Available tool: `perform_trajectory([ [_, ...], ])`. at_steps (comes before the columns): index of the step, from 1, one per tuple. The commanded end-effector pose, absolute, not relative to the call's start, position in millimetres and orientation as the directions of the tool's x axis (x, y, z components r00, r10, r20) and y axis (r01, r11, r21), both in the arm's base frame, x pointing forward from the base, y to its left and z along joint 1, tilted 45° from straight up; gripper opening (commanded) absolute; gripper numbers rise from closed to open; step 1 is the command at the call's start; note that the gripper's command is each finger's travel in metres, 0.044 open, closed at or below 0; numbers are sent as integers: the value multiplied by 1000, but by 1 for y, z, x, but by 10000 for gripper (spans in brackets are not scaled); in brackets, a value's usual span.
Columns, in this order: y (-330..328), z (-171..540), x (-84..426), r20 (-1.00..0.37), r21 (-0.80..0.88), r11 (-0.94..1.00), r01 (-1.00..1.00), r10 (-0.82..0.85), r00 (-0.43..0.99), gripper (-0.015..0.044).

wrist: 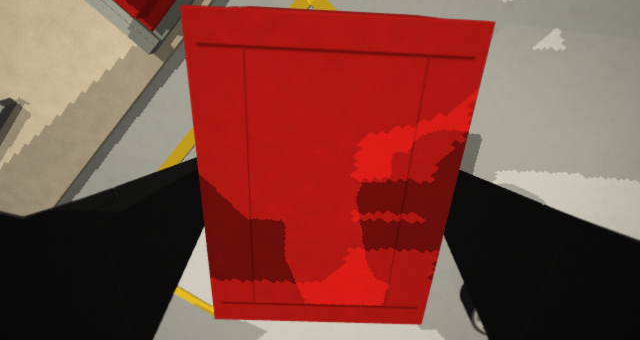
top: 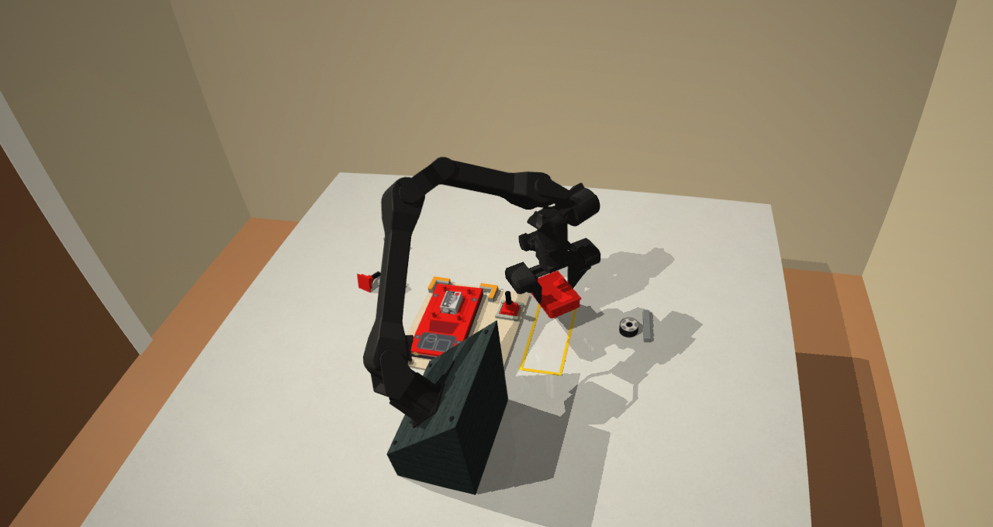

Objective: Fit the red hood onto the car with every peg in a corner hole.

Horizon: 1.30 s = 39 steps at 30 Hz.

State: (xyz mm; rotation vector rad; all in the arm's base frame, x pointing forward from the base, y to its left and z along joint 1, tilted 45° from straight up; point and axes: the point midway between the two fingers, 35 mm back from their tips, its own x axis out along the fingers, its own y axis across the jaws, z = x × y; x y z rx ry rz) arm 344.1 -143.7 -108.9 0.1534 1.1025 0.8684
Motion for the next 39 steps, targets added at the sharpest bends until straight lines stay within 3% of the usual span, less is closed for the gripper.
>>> perform_trajectory([
  [1,-157,-97,342,-719,503,676,-538,673,173,0],
  [12,-173,-80,337,-720,503,677,-538,672,173,0],
  [39,-75,20,354,-723,650,743,-158,669,173,0],
])
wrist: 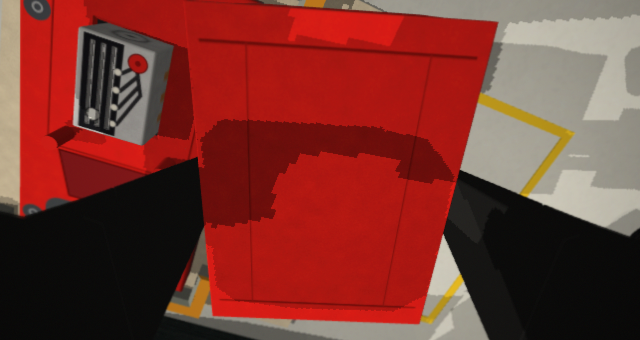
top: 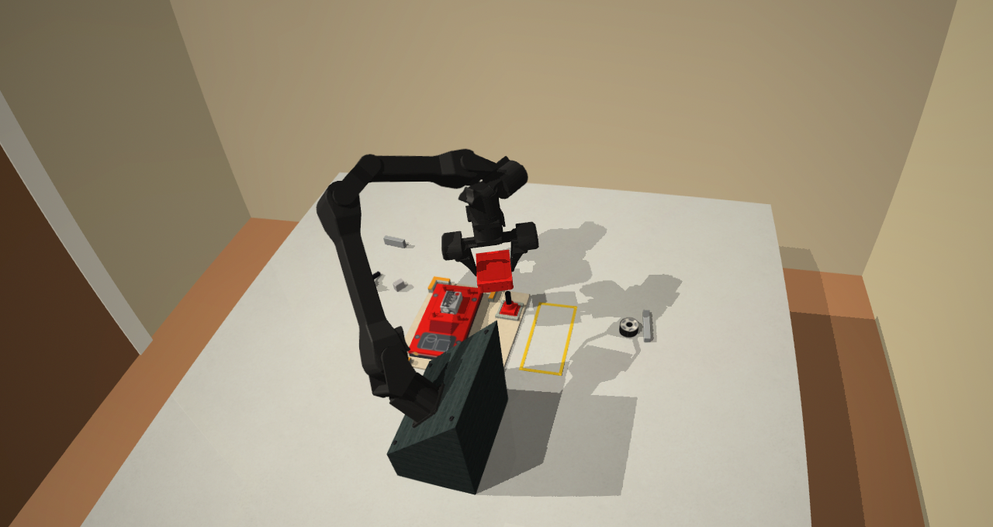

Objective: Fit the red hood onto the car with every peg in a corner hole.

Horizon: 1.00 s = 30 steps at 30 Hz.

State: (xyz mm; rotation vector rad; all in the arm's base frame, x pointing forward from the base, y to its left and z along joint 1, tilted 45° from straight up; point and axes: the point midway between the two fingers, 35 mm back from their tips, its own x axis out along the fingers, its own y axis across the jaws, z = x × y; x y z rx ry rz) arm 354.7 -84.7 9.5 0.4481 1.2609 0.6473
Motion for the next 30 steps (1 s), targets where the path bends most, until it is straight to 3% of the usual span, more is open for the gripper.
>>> perform_trajectory([
  [1,-71,23,354,-722,654,743,-142,670,173,0],
  [16,-11,71,338,-710,702,707,86,683,172,0],
  [30,13,51,345,-708,704,704,96,684,172,0],
])
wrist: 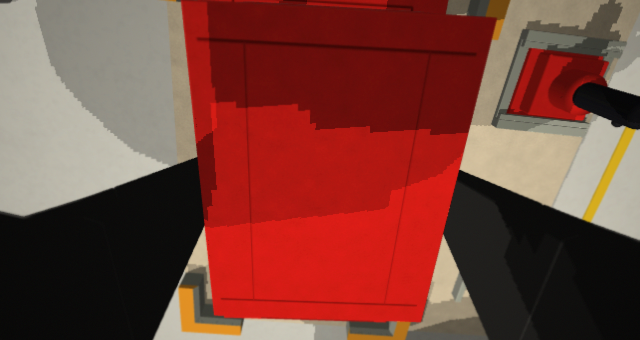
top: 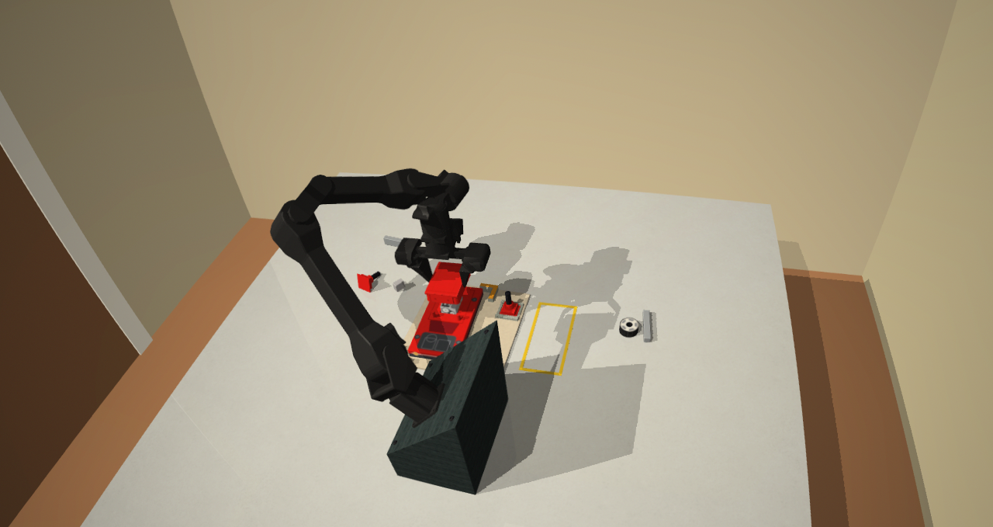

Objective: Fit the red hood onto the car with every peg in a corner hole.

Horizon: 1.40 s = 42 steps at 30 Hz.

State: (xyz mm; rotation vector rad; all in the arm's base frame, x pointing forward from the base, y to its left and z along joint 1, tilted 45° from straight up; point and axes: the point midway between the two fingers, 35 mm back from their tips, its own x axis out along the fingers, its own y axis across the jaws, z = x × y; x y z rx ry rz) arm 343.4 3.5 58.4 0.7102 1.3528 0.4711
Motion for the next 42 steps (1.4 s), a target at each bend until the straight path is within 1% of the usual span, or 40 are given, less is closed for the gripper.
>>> perform_trajectory([
  [1,17,48,346,-708,704,704,95,685,172,0],
  [5,26,40,348,-707,705,703,95,686,172,0],
  [42,28,38,349,-707,705,703,95,686,172,0],
])
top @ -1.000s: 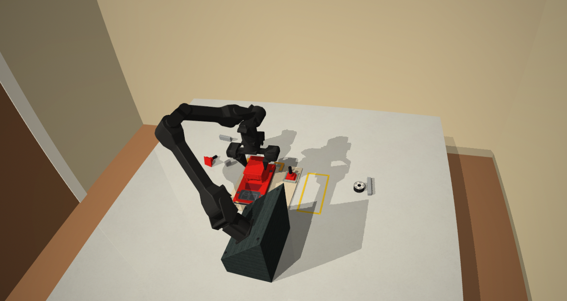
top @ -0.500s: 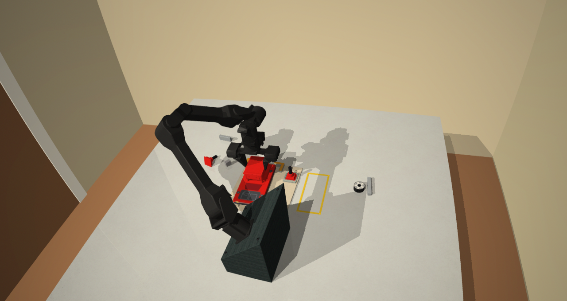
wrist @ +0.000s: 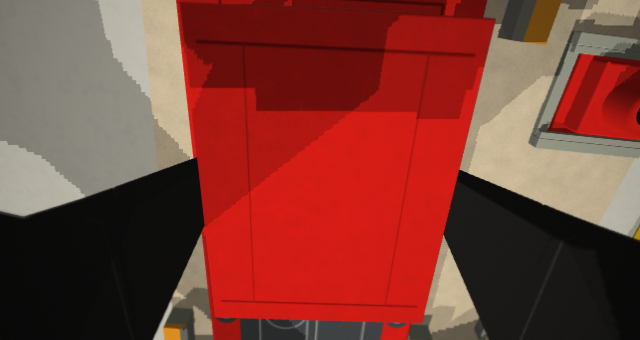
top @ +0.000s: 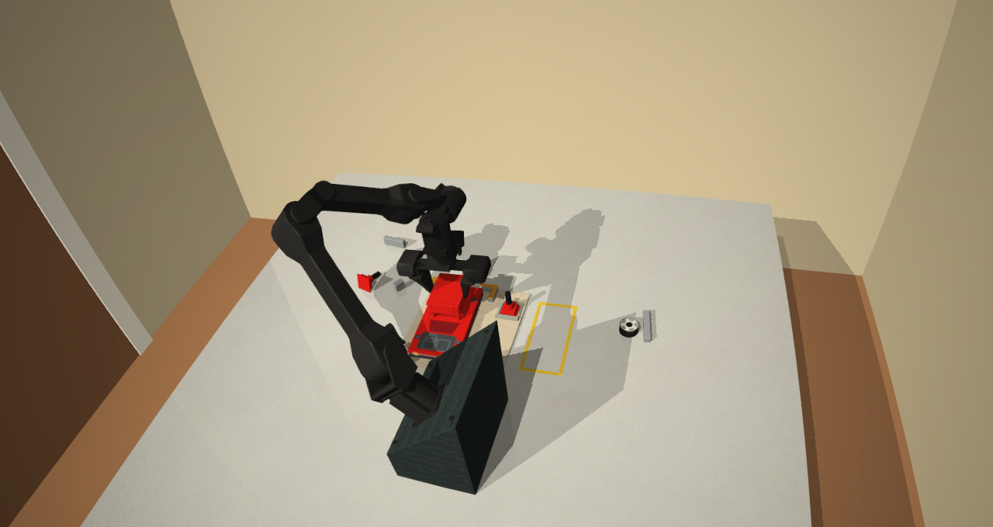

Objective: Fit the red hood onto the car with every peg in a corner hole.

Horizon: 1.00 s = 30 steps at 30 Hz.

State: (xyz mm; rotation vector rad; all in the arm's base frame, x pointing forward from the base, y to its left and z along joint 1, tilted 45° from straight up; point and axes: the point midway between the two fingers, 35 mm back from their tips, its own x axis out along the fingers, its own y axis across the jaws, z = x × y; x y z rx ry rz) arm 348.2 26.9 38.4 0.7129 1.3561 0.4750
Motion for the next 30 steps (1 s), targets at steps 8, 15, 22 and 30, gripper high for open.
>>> perform_trajectory([
  [8,30,36,349,-707,705,703,95,686,172,0],
  [15,32,34,350,-707,705,703,95,686,172,0],
  [22,34,32,350,-707,705,703,95,686,172,0],
  [30,36,29,351,-707,705,703,95,686,172,0],
])
